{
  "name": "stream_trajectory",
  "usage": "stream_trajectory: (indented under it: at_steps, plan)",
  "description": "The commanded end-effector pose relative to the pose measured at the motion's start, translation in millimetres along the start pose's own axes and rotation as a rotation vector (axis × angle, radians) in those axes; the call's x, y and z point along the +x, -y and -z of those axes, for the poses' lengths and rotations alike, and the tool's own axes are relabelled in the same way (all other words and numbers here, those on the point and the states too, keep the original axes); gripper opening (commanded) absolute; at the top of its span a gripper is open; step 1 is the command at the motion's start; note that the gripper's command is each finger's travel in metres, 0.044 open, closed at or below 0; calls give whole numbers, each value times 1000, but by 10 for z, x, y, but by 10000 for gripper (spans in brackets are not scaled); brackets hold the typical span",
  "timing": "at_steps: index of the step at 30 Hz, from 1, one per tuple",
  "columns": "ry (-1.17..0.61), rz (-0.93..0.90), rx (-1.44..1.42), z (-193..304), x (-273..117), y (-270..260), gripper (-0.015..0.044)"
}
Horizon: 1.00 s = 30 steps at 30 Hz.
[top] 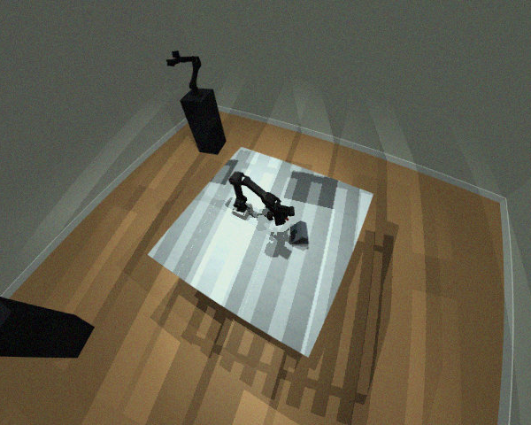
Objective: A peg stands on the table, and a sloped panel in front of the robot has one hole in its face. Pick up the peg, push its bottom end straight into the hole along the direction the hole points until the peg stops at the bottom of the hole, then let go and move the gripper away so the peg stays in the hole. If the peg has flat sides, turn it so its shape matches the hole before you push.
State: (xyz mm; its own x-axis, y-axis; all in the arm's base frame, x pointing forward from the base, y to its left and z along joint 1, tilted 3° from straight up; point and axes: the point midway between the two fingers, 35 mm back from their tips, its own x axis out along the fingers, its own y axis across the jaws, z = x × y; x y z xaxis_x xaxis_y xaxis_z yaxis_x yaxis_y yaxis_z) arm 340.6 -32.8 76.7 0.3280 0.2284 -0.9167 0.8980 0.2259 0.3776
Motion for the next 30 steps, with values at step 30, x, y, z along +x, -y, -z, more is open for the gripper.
stream_trajectory:
  at_steps: [30]
  plan:
    - [-21,-120,396,-214,-96,35,0]
